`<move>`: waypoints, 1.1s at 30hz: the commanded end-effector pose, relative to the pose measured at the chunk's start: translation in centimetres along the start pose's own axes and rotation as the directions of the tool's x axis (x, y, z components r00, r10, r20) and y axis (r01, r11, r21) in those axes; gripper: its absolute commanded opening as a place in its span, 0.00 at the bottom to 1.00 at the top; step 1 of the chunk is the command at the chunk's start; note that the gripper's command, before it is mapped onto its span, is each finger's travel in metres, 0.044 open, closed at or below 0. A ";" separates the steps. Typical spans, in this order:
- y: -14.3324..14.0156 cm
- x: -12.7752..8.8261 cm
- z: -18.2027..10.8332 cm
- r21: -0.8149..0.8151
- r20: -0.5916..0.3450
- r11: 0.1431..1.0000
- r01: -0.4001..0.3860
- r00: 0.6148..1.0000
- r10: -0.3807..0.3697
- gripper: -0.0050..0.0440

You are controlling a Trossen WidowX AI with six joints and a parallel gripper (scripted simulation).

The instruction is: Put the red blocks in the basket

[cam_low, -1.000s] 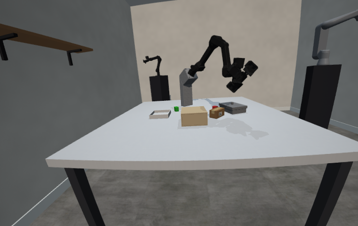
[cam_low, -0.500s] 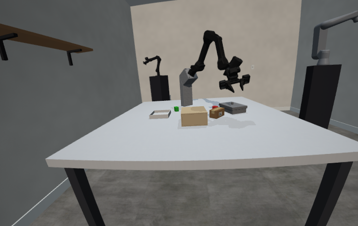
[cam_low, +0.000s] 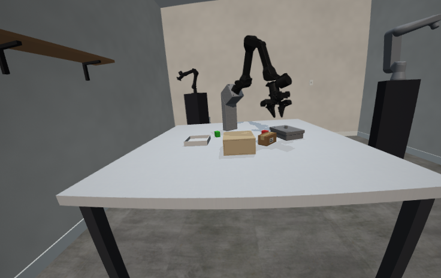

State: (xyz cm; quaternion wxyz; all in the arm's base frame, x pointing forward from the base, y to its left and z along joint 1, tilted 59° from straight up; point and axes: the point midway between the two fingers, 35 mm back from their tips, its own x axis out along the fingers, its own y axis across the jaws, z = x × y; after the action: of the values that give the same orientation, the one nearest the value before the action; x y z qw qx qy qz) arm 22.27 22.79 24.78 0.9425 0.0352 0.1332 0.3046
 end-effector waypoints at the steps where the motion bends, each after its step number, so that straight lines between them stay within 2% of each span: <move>1: 0.2 -0.9 -3.0 -0.094 -0.092 0.995 -0.037 0.995 0.029 0.60; 3: 0.2 -1.2 -4.3 -0.094 -0.092 0.995 -0.037 0.995 0.029 0.60; 8: 0.1 -2.9 -9.0 -0.290 -0.323 0.940 -0.180 0.943 0.081 0.60; 11: 0.1 -3.7 -11.6 -0.291 -0.324 0.939 -0.182 0.942 0.082 0.60; 15: 0.1 -3.7 -11.6 -0.291 -0.324 0.939 -0.182 0.942 0.082 0.60; 29: 0.9 5.0 -14.6 -0.291 -0.324 0.939 -0.182 0.942 0.082 0.60; 33: 0.9 5.9 -14.9 -0.291 -0.324 0.939 -0.182 0.942 0.082 0.60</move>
State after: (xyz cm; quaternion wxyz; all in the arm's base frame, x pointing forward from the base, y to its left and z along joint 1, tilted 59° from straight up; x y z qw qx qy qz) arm 21.64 26.18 9.76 0.8813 -0.1548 0.2243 0.3861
